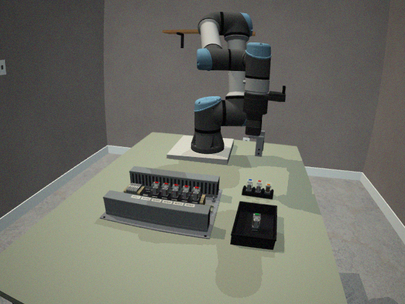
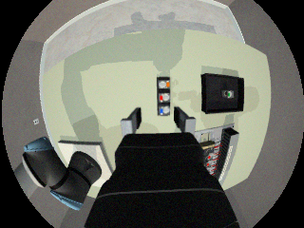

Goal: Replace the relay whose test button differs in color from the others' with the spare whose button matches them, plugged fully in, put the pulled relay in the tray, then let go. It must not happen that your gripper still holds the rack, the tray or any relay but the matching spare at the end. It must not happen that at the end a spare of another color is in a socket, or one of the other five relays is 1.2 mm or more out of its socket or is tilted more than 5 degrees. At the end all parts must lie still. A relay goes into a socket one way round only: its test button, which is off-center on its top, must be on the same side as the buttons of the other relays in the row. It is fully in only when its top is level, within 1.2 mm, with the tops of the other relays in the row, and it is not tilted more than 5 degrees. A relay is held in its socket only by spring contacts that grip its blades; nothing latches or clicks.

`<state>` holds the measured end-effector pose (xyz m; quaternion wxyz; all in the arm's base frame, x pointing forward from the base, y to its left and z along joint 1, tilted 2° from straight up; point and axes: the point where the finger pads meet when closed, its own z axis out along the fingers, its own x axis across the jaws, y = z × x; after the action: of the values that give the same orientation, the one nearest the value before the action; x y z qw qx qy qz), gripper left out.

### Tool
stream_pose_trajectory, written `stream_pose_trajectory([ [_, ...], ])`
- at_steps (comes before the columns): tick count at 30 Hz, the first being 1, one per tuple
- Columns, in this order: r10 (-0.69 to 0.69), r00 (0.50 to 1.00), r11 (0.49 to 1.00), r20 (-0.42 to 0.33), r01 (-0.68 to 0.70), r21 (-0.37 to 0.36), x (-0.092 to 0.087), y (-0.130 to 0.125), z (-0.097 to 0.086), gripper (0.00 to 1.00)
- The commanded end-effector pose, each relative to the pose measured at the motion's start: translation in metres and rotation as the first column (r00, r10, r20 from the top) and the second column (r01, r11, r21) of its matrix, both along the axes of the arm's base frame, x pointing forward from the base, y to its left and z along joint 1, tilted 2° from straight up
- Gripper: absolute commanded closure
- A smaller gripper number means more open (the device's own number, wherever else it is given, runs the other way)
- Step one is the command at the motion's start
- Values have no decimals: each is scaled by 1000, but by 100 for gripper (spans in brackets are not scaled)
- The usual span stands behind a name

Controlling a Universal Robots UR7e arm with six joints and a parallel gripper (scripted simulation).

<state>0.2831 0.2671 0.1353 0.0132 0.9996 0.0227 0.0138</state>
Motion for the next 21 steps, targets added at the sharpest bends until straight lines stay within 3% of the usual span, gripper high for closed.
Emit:
stream_pose_trajectory([
  [1, 0, 1000, 1000, 1, 0, 0, 4, 1, 0, 0],
  [21, 0, 1000, 1000, 1, 0, 0, 14, 2, -1, 0],
])
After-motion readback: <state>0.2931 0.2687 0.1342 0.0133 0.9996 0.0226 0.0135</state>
